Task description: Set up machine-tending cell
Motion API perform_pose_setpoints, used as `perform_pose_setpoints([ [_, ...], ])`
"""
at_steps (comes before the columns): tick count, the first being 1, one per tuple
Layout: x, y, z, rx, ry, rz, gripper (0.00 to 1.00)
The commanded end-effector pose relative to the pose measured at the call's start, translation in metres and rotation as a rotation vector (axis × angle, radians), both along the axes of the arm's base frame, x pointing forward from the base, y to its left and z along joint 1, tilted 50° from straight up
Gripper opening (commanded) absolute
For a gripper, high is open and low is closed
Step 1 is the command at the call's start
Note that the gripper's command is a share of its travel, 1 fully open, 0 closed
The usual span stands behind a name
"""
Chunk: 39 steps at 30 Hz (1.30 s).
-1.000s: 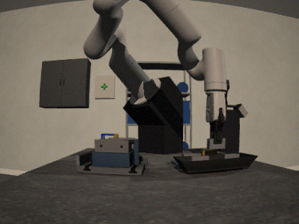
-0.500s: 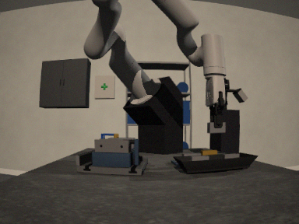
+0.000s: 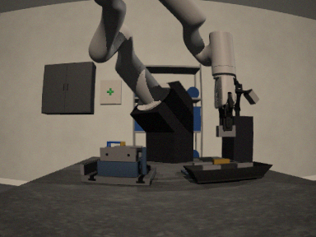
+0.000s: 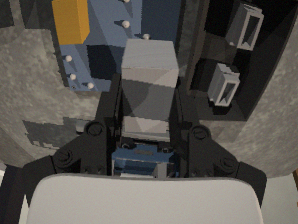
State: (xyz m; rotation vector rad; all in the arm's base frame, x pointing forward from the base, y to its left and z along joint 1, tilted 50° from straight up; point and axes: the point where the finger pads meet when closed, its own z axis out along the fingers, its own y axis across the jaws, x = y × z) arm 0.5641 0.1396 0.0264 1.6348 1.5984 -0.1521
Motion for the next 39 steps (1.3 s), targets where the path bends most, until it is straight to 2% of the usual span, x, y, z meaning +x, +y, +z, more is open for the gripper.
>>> perform_pose_setpoints([
  [1,0.012,-0.025,0.031,0.017,-0.005,-0.011,0.0],
  [13,0.026,-0.085,0.091,0.042,-0.019,-0.033,0.0],
  [15,0.026,-0.085,0.091,0.042,-0.019,-0.033,0.0],
  [16,0.027,-0.1,0.106,0.047,-0.024,-0.038,0.0],
  [20,0.028,-0.118,0.123,0.051,-0.03,-0.044,0.0],
  [30,0.023,-0.172,0.171,0.06,-0.049,-0.06,0.0],
  [32,0.023,-0.172,0.171,0.06,-0.049,-0.06,0.0],
  [33,0.019,-0.187,0.184,0.06,-0.056,-0.065,0.0],
  [39,0.01,-0.217,0.209,0.06,-0.068,-0.073,0.0],
])
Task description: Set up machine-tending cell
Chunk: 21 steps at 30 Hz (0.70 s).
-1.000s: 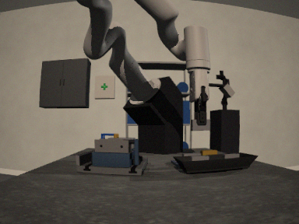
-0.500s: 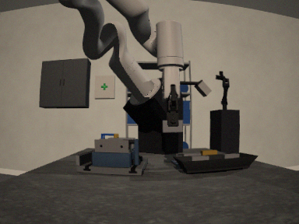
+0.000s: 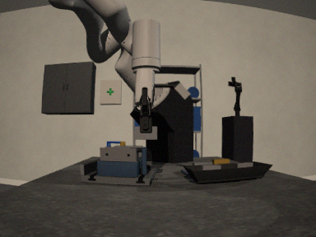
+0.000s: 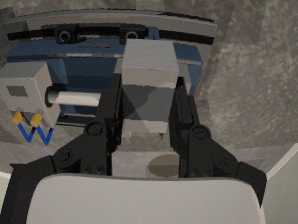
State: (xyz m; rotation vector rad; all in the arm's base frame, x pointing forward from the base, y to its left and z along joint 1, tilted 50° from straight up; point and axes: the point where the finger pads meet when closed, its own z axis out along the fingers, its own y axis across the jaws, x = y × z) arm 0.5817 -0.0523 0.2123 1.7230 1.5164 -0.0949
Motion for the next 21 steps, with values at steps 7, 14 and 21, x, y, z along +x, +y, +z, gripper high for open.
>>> perform_pose_setpoints([
  [7,-0.021,-0.058,0.051,-0.002,-0.025,-0.015,0.0],
  [14,-0.021,-0.058,0.051,-0.002,-0.025,-0.015,0.0],
  [21,-0.021,-0.058,0.051,-0.002,-0.025,-0.015,0.0],
])
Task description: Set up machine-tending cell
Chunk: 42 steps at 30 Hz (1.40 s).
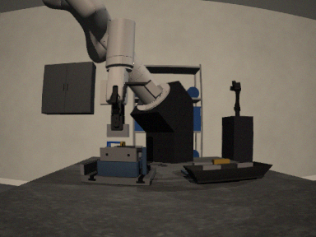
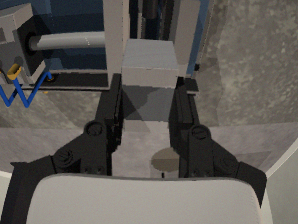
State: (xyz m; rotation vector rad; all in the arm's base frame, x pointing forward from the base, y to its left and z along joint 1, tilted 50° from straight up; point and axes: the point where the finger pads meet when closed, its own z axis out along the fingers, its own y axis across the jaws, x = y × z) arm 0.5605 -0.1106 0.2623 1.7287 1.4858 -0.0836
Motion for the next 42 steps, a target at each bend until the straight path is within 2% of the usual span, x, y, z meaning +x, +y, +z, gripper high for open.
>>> perform_pose_setpoints([
  [1,0.0,0.0,0.001,0.0,-0.001,0.0,0.0],
  [42,0.008,-0.011,-0.01,0.0,-0.001,0.0,0.0],
])
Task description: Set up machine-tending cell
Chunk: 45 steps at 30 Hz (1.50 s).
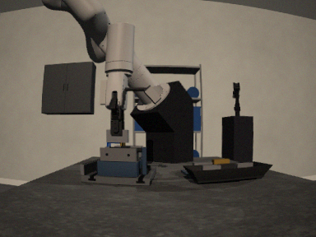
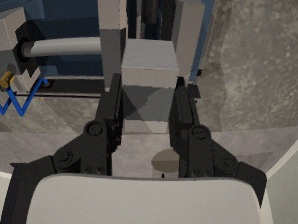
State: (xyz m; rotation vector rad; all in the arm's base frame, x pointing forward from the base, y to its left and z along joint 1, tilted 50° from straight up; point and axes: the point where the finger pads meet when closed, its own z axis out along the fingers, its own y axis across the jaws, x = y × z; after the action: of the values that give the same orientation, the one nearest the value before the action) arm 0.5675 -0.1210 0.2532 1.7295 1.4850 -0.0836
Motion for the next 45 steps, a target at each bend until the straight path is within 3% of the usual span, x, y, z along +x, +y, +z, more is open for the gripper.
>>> perform_pose_setpoints([
  [1,0.0016,-0.0015,-0.0012,0.0,-0.001,0.001,0.0],
  [45,0.0043,-0.0053,-0.0048,0.0,-0.001,0.001,0.0],
])
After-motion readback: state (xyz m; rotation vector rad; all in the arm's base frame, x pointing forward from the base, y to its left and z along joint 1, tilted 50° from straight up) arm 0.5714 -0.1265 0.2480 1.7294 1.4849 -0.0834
